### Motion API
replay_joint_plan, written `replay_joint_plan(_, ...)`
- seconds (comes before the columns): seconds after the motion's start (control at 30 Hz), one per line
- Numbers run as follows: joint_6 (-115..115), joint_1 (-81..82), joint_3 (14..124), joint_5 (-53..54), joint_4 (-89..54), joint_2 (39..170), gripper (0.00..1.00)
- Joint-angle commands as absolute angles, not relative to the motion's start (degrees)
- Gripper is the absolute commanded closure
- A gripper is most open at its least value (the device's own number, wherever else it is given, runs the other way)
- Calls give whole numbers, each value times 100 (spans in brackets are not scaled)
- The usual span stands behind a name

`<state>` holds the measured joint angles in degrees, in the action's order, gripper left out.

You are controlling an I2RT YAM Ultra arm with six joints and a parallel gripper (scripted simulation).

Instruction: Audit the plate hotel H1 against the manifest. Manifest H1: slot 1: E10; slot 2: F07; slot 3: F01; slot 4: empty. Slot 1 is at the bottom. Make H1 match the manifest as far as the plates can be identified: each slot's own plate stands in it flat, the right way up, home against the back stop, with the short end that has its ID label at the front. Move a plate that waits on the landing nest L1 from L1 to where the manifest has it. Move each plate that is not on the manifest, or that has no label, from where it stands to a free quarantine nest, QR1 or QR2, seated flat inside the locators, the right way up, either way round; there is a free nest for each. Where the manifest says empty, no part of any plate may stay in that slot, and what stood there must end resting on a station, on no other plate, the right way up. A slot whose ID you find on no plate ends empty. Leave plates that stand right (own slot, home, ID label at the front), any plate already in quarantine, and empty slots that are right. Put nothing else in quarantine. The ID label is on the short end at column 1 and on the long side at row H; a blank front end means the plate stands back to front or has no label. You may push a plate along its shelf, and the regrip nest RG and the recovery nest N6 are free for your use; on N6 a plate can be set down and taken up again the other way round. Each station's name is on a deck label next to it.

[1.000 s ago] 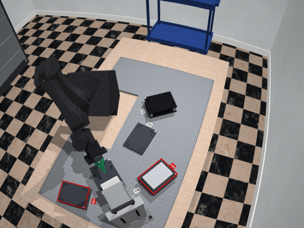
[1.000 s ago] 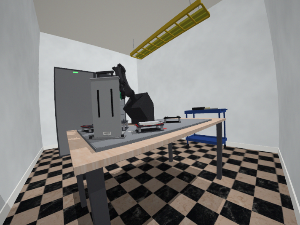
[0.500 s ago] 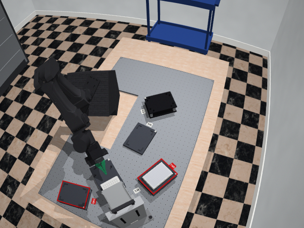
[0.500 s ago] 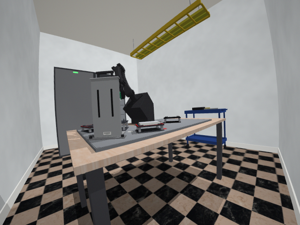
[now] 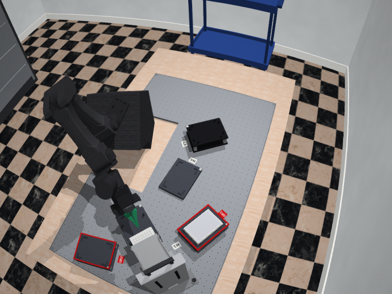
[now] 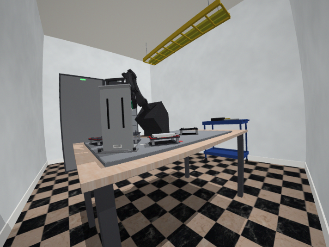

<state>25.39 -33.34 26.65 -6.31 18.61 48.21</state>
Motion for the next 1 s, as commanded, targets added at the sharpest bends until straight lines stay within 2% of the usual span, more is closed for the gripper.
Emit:
replay_joint_plan(0.0, 2513, -3245, 2879, -628, 1992, 4921, 100)
replay_joint_plan(0.97, 2515, -3122, 3232, -732, 2002, 5287, 100)
